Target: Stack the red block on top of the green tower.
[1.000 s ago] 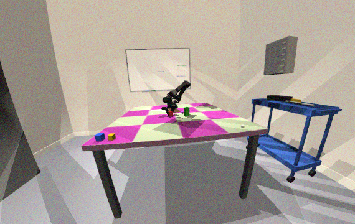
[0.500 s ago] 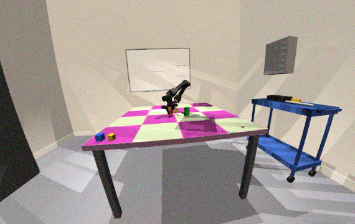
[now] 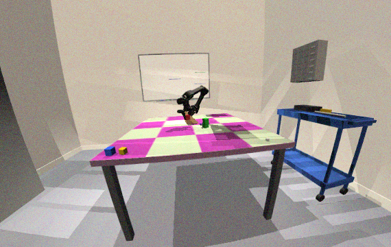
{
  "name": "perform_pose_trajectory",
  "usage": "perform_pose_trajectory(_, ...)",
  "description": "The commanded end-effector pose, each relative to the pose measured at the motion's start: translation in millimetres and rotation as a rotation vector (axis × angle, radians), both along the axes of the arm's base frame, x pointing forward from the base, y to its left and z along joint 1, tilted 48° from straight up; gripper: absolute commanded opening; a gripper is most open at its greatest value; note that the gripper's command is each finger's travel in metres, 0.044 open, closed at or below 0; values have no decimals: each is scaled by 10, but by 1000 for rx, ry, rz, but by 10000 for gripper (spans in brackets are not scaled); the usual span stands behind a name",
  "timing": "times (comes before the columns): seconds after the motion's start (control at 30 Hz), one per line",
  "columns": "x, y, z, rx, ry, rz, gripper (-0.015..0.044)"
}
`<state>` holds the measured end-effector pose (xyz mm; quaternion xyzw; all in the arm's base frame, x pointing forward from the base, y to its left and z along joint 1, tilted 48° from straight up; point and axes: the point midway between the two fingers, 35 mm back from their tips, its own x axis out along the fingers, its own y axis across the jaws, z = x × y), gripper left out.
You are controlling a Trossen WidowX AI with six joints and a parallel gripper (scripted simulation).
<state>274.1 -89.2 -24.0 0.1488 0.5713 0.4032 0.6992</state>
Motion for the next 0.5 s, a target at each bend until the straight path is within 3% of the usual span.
perform_pose_trajectory(0.0,3,-172,155,-8,-10,4,0)
perform_pose_trajectory(0.47,4,-257,251,-9,-9,4,0)
